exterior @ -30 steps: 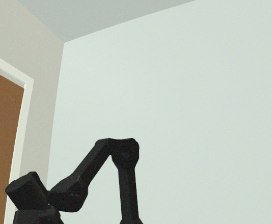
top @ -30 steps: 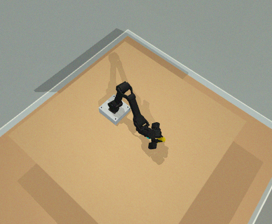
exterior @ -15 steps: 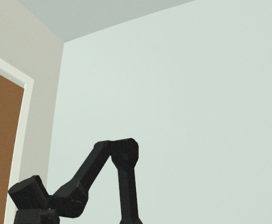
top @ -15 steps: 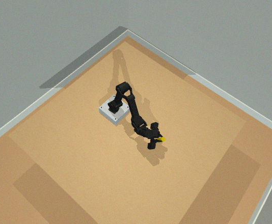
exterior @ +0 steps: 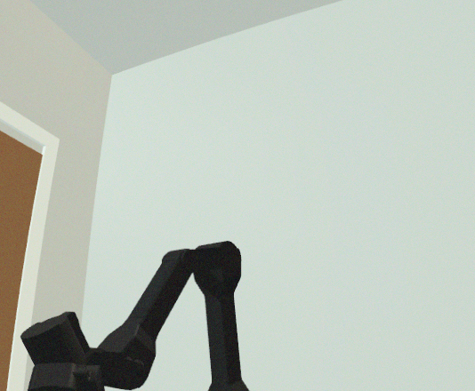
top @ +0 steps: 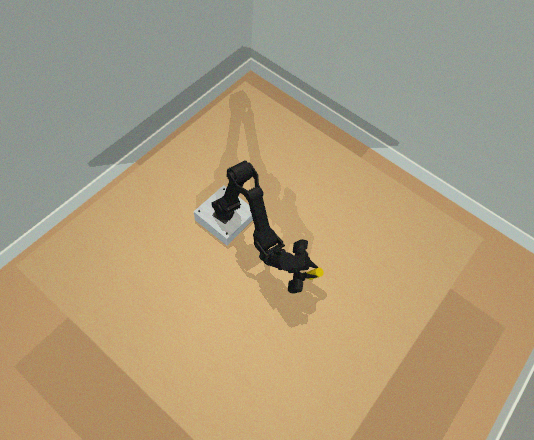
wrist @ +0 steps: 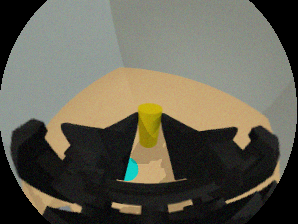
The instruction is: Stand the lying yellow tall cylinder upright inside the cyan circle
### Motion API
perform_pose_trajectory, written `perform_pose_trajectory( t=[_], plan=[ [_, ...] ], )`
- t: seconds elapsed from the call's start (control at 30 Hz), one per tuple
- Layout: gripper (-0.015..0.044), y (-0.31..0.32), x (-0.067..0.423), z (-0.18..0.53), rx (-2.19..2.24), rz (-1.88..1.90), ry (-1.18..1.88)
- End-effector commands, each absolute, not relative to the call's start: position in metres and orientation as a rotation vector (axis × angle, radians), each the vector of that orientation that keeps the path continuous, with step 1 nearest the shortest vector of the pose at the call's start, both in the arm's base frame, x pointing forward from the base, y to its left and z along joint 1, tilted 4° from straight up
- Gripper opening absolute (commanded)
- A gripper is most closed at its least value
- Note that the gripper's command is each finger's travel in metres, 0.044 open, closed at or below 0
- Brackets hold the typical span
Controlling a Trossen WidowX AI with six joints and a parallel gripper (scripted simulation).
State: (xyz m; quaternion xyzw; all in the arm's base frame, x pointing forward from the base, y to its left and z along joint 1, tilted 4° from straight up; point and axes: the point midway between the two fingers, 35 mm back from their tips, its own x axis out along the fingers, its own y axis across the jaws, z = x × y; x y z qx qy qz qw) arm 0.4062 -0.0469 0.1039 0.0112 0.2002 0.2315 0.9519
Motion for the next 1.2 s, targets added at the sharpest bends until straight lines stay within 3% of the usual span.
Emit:
perform_pose_trajectory(
  t=[0.0,1.17],
  plan=[
    [0.0105,-0.047,0.402,0.103,0.036,0.478,0.393],
    [0.0105,-0.047,0.376,0.112,0.047,0.535,0.223]
  ],
)
